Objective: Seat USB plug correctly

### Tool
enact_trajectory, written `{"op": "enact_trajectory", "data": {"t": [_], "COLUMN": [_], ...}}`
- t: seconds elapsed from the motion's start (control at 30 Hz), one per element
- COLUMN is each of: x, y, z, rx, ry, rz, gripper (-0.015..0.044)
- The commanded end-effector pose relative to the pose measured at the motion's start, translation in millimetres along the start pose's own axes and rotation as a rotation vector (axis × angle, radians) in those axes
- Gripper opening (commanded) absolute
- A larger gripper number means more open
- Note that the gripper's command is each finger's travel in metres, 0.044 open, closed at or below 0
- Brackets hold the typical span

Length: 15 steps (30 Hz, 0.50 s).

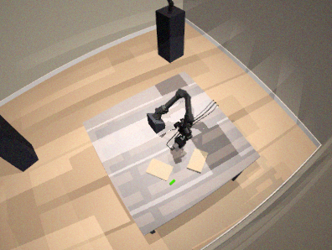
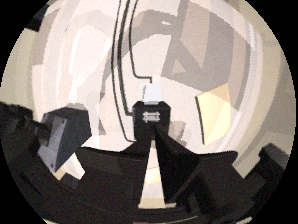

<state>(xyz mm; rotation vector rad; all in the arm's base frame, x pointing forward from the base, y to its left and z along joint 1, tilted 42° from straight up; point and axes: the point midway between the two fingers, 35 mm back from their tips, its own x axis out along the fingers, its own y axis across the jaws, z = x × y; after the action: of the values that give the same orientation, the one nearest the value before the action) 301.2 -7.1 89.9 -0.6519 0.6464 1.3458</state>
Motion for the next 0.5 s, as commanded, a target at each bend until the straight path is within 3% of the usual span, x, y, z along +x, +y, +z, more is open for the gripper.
{"op": "enact_trajectory", "data": {"t": [0.0,0.47], "x": [-4.4,-2.0], "y": [-2.0,-0.2], "z": [0.1,-0.1], "rx": [-0.007,0.221], "ry": [0.005,0.0], "rz": [-0.005,-0.001], "gripper": [0.0,0.0]}}
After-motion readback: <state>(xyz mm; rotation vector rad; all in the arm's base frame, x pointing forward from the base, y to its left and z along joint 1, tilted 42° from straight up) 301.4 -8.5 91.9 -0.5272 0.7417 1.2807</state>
